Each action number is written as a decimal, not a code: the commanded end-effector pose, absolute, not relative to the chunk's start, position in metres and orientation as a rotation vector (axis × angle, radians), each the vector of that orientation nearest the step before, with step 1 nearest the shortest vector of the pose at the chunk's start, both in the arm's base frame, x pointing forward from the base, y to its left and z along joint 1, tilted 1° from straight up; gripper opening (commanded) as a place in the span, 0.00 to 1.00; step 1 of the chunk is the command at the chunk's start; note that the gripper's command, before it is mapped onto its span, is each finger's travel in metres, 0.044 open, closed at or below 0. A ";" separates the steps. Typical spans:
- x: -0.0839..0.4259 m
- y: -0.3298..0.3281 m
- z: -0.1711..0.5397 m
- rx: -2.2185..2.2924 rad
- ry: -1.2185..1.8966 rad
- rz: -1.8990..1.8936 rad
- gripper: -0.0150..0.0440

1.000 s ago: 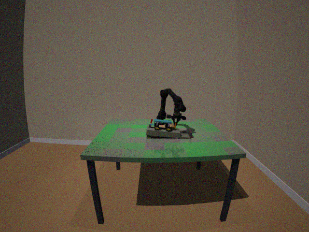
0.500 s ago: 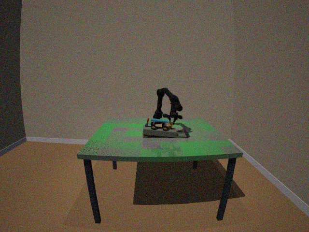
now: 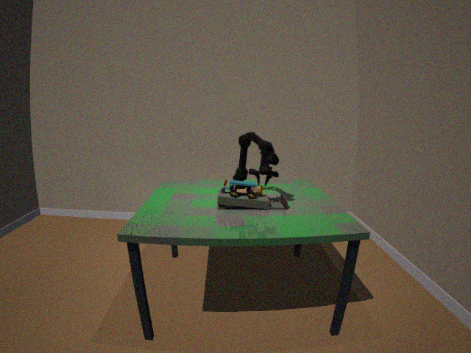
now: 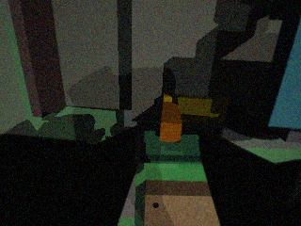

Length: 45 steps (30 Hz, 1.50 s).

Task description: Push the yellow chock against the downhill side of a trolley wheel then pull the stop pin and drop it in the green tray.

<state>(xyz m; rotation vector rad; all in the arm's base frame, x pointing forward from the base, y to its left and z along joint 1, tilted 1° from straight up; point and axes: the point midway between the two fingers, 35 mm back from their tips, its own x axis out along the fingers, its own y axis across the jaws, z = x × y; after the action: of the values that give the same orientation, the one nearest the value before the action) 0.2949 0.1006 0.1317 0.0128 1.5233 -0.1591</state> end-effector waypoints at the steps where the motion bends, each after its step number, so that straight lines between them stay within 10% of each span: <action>1: 0.295 0.102 0.146 0.014 1.517 -0.164 0.58; 8: 0.295 0.104 0.164 0.014 1.517 -0.164 0.58; 12: 0.295 0.103 0.155 0.013 1.521 -0.158 0.75; 16: 0.299 0.098 0.160 -0.056 1.492 -0.096 0.58; 45: 0.320 -0.038 0.193 -0.949 1.459 0.537 0.58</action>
<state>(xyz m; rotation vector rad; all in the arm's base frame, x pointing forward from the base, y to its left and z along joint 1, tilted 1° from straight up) 0.3207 -0.0180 0.1892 -0.8383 1.4559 0.4555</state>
